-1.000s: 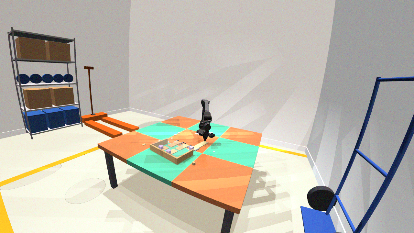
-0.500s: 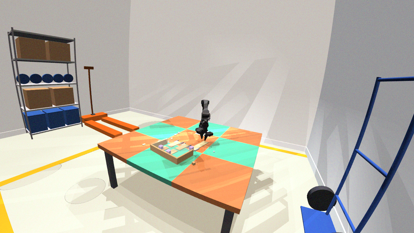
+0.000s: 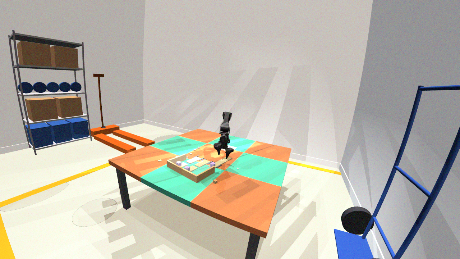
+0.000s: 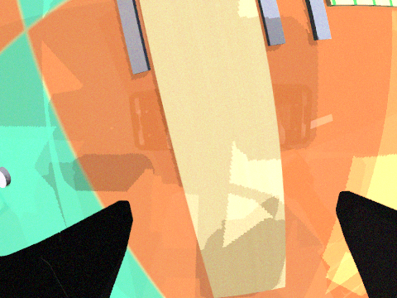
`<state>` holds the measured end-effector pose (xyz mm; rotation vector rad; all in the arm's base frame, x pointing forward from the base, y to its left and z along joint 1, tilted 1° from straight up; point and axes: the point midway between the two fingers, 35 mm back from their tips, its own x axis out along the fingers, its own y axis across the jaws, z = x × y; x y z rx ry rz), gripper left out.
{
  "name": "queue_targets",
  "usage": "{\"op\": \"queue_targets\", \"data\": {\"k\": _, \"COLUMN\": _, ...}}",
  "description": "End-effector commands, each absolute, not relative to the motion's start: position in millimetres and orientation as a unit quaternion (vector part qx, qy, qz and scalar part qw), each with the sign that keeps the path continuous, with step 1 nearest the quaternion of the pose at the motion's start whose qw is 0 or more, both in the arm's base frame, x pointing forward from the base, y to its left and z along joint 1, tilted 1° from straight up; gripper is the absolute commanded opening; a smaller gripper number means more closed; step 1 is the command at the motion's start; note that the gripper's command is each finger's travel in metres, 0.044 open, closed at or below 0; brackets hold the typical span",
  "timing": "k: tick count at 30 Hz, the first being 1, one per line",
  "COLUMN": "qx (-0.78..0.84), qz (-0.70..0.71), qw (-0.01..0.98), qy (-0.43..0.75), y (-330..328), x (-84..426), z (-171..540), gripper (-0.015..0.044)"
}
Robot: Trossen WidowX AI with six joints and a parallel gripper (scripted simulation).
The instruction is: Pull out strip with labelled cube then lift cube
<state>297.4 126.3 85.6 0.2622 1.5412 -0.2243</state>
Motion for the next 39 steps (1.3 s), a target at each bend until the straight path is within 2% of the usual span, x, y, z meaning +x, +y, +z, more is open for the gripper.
{"op": "queue_targets", "data": {"k": 1, "qx": 0.118, "qz": -0.097, "qw": 0.706, "qy": 0.691, "y": 125, "x": 313, "z": 89, "gripper": 0.0440}}
{"op": "queue_targets", "data": {"k": 38, "qx": 0.118, "qz": -0.097, "qw": 0.709, "qy": 0.688, "y": 107, "x": 429, "z": 112, "gripper": 0.0440}}
{"op": "queue_targets", "data": {"k": 39, "qx": 0.118, "qz": -0.097, "qw": 0.709, "qy": 0.688, "y": 107, "x": 429, "z": 112, "gripper": 0.0414}}
